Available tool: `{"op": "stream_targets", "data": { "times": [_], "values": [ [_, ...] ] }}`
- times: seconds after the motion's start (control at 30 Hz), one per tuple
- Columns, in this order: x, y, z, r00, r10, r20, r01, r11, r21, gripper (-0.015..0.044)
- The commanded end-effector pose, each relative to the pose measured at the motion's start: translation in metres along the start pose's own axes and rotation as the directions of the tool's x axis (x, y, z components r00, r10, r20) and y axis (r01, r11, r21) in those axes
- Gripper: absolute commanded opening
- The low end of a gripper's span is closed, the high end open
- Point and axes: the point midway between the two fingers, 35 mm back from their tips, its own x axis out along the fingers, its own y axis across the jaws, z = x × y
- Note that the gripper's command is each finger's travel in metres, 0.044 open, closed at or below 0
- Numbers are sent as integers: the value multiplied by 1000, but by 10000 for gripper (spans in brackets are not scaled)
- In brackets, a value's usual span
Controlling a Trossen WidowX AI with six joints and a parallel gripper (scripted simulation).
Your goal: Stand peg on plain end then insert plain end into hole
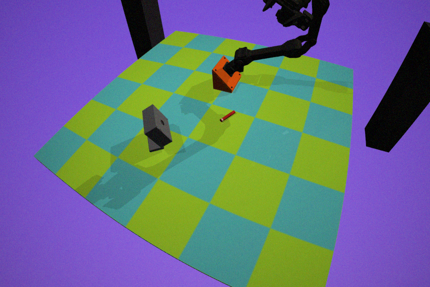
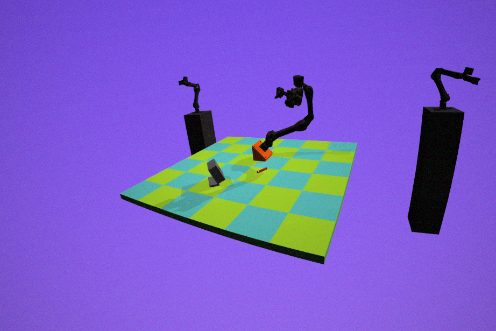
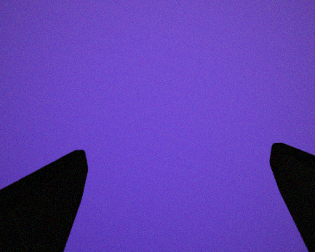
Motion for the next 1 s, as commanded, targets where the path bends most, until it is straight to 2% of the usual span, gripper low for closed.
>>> {"op": "stream_targets", "data": {
  "times": [0.0,0.13,0.5,0.97],
  "values": [
    [0,0,0,1000,1,2,-1,1000,-5,426],
    [11,8,2,999,6,36,-2,995,-102,440],
    [54,22,18,981,-86,172,147,913,-381,440],
    [109,26,51,918,-189,350,384,647,-659,440]
  ]
}}
